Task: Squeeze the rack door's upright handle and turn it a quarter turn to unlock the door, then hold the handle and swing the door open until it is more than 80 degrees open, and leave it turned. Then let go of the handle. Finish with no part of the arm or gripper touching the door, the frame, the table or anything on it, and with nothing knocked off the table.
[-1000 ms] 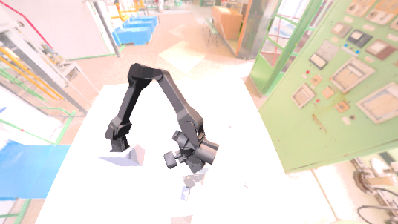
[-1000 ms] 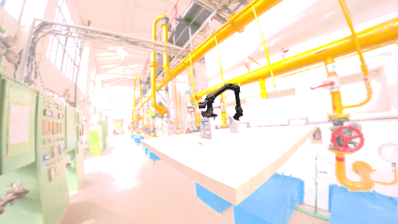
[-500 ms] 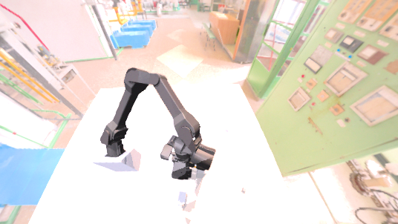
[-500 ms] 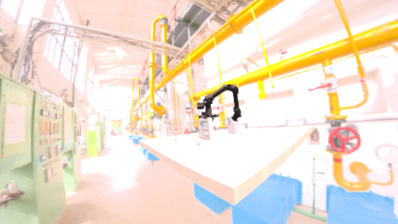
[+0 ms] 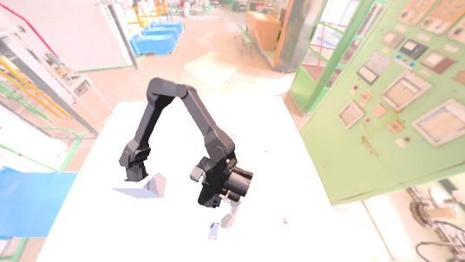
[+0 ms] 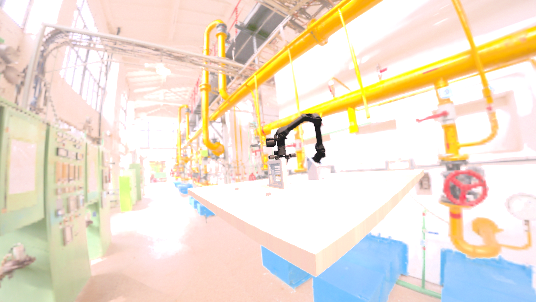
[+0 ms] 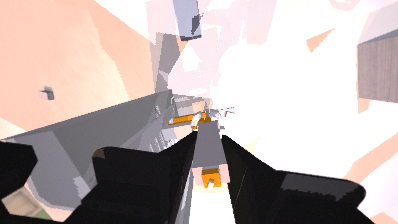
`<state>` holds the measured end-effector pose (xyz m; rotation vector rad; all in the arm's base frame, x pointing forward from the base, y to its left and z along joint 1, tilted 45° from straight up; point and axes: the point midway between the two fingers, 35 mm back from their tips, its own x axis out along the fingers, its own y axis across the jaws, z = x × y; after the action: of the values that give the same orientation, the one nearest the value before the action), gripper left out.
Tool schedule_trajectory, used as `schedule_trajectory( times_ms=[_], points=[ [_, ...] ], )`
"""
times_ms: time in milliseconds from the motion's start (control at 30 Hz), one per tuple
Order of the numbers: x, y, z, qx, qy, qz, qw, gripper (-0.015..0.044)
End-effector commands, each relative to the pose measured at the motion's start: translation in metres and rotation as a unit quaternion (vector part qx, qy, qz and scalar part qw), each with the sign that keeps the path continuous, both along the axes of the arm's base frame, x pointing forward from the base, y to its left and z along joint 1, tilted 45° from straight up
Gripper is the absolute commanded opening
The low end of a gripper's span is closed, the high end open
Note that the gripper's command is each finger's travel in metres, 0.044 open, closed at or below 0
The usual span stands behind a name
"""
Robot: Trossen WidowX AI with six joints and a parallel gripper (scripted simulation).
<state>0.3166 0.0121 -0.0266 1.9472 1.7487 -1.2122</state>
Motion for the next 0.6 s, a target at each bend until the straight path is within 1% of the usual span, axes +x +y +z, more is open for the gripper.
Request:
schedule_trajectory(
  times_ms=[0,133,167,267,400,567],
  points=[
    [0.0003,0.0007,0.0008,0.003,0.006,-0.008,1.0,0.0167],
    [0.0003,0.0007,0.0008,0.003,0.006,-0.008,1.0,0.0272],
    [0.0003,0.0007,0.0008,0.003,0.006,-0.008,1.0,0.0282],
    [0.0003,0.0007,0.0008,0.005,-0.02,0.018,1.0,0.0282],
    [0.0003,0.0007,0.0008,0.012,-0.089,0.088,0.992,0.0282],
    [0.0003,0.0007,0.0008,0.021,-0.174,0.174,0.969,0.0282]
  ],
)
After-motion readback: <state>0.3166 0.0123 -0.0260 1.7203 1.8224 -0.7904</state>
